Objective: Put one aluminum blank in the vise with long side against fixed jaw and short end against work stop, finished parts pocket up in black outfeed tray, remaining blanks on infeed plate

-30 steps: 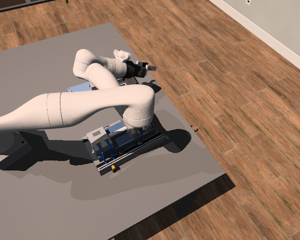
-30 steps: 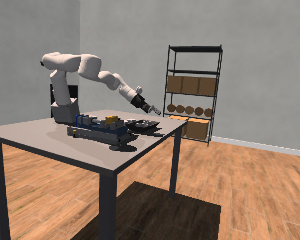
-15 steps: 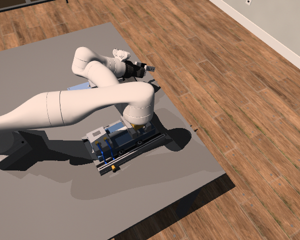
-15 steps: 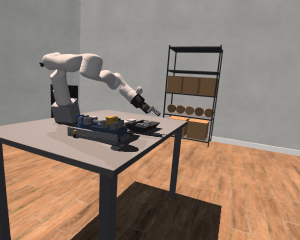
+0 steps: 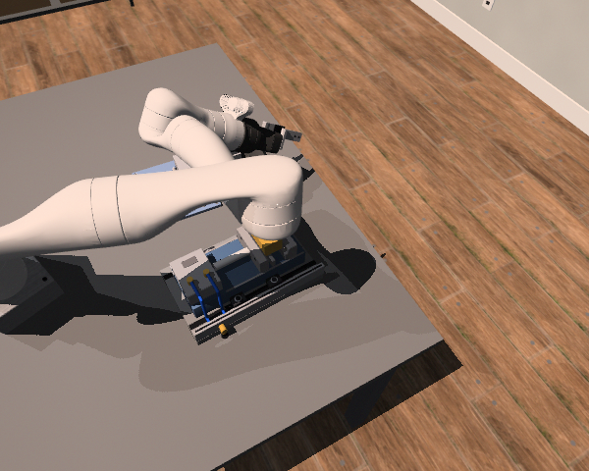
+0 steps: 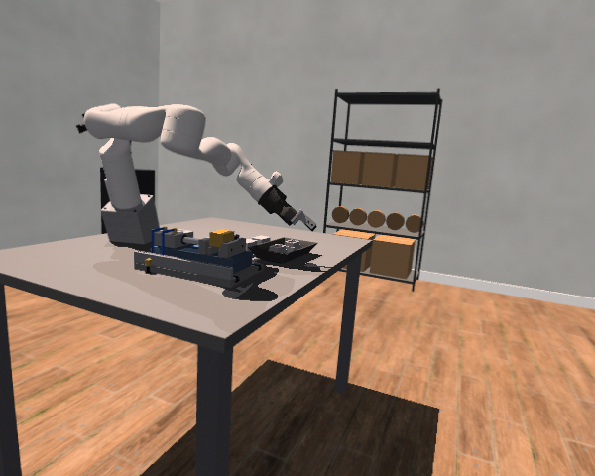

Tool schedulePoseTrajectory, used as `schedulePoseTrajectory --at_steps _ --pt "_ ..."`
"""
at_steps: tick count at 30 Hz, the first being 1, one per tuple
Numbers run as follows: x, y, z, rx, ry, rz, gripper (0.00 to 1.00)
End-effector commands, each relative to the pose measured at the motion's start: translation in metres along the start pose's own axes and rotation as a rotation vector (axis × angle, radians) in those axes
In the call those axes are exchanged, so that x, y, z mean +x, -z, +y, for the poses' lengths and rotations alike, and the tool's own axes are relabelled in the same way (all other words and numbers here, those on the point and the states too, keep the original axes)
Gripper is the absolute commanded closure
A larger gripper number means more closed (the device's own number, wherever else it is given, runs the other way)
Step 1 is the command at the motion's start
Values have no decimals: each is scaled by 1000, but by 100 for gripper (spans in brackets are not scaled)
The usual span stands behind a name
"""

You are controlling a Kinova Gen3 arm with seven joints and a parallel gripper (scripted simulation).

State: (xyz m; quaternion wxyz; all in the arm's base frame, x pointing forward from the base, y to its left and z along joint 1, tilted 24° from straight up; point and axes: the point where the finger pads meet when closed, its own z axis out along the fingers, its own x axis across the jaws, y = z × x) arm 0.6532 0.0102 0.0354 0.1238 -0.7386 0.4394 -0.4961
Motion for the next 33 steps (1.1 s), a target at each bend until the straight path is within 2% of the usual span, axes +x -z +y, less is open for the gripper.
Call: schedulePoseTrajectory --at_steps 1,10,11,17,18,27,28,33 --pt "-3 4 0 -20 10 -2 0" --pt "-3 4 0 -20 10 -2 0" --pt "-6 6 3 -42 14 -5 0" --pt "-6 6 3 -42 14 -5 0" --pt "-9 8 7 -64 18 -9 0" --pt "-9 8 7 -64 18 -9 0" --pt "-12 11 10 -86 22 -12 0" --pt "-12 11 10 -86 22 -12 0"
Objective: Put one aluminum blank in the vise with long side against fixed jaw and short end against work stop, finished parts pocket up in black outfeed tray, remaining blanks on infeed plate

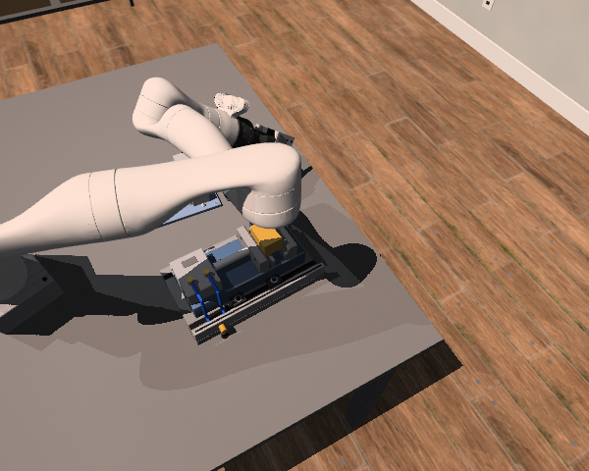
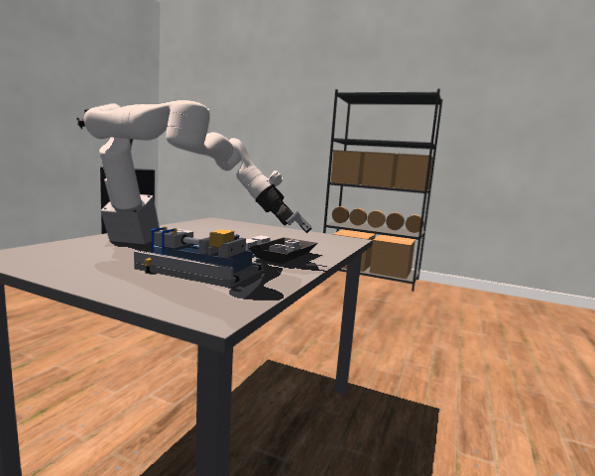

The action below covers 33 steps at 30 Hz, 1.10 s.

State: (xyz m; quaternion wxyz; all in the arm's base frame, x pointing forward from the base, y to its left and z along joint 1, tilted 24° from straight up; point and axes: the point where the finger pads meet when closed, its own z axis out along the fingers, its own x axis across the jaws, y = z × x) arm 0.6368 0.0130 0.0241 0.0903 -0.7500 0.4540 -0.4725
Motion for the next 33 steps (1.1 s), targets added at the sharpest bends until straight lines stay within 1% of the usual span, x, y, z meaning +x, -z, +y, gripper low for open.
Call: schedulePoseTrajectory --at_steps 1,2,11,12,18,19,28,29,33 --pt "0 2 -3 1 6 2 0" --pt "-3 5 0 -21 9 -1 0" --pt "-3 5 0 -21 9 -1 0" --pt "-6 8 4 -43 11 -4 0" --pt "-6 8 4 -43 11 -4 0" --pt "-8 11 8 -64 13 -6 0" --pt "-8 11 8 -64 13 -6 0" --pt "-11 14 11 -86 14 -9 0" --pt "-11 14 11 -86 14 -9 0"
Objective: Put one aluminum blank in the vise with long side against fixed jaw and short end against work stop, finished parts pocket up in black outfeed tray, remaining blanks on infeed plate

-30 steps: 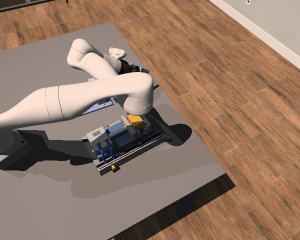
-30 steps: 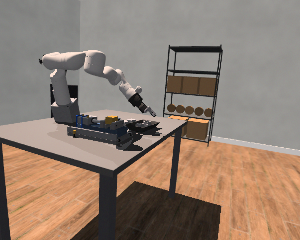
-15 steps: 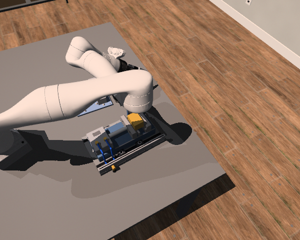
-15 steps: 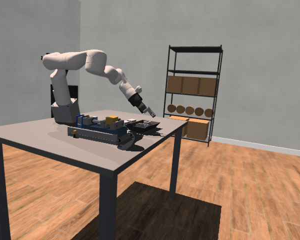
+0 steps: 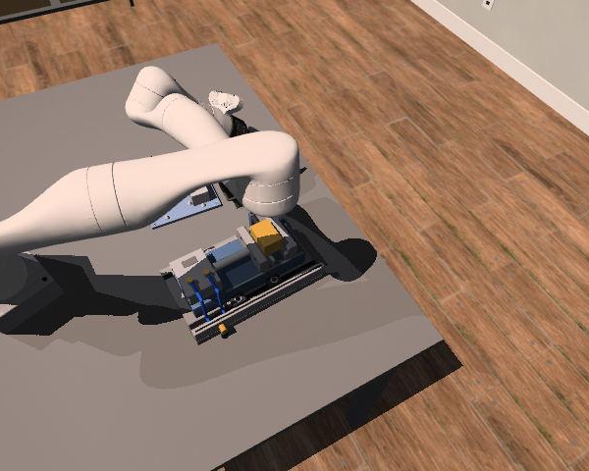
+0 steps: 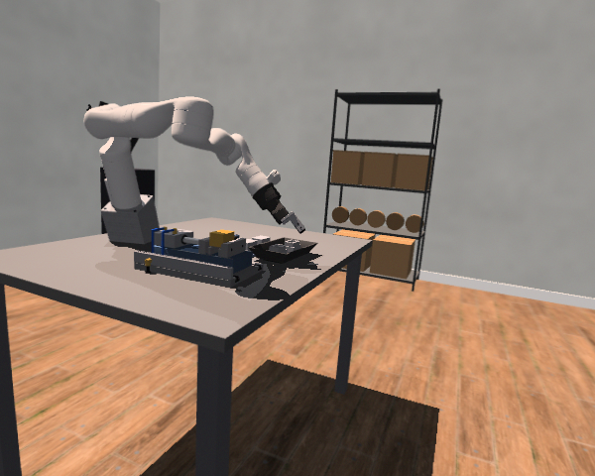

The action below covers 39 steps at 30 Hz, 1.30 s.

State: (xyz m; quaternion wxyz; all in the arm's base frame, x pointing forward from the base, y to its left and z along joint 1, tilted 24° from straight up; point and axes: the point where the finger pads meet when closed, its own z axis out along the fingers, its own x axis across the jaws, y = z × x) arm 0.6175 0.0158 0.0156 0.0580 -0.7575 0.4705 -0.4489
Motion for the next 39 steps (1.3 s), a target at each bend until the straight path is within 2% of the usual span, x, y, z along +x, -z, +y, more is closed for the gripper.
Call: schedulePoseTrajectory --at_steps 1,3,8,9,15,16,21,22,29,30,39 --pt "-1 3 -3 1 6 2 0" --pt "-3 6 1 -21 6 0 0" --pt "-3 6 1 -21 6 0 0" --pt "-5 9 5 -42 6 -3 0" --pt "-5 9 5 -42 6 -3 0" --pt "-8 13 9 -64 6 -5 0" --pt "-8 13 9 -64 6 -5 0" --pt "-10 17 13 -85 5 -7 0" --pt "-10 17 13 -85 5 -7 0" --pt "-13 21 17 -106 4 -8 0" --pt "-15 25 20 -127 1 -10 0"
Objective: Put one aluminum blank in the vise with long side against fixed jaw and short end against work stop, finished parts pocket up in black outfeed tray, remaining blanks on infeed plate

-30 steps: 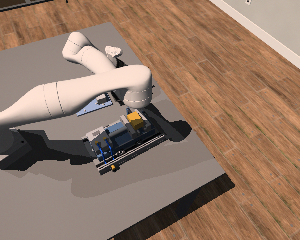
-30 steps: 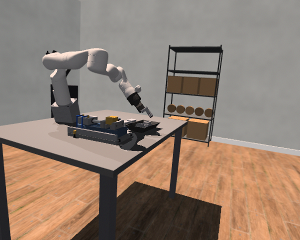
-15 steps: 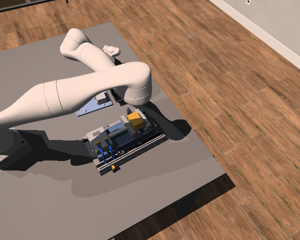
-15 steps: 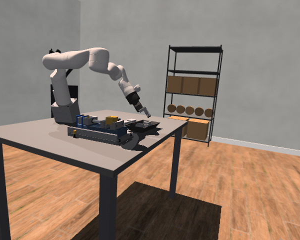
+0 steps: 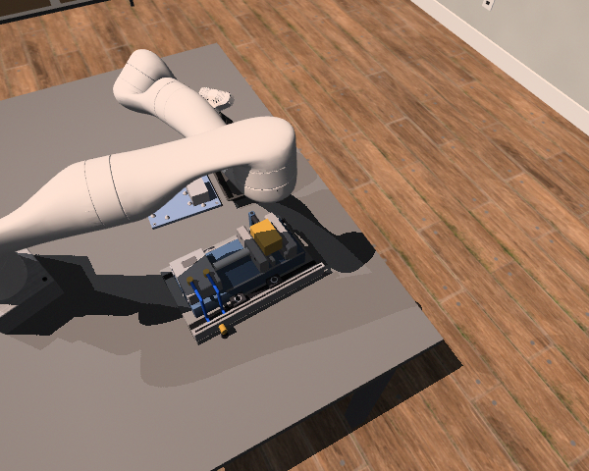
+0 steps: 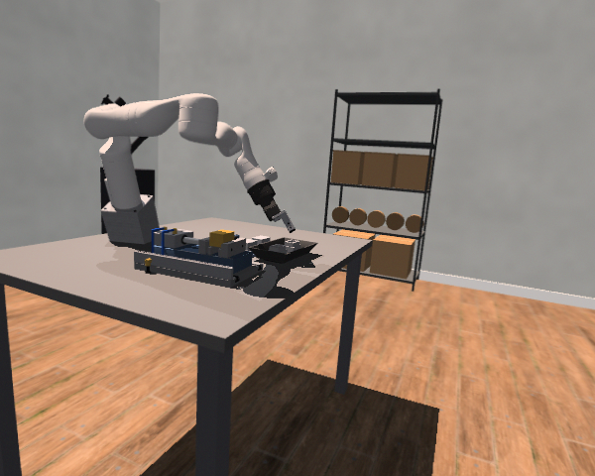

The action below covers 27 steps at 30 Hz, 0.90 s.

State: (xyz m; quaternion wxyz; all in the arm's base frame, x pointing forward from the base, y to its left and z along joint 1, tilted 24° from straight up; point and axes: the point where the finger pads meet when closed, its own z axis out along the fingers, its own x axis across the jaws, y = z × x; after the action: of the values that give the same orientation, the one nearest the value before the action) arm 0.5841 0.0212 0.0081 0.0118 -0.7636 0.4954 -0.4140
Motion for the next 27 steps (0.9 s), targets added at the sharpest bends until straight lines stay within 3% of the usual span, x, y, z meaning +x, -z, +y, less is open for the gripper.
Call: schedulePoseTrajectory --at_steps 1,27 --pt "-1 3 -2 -1 -4 1 0" --pt "-13 24 19 -102 -22 -9 0"
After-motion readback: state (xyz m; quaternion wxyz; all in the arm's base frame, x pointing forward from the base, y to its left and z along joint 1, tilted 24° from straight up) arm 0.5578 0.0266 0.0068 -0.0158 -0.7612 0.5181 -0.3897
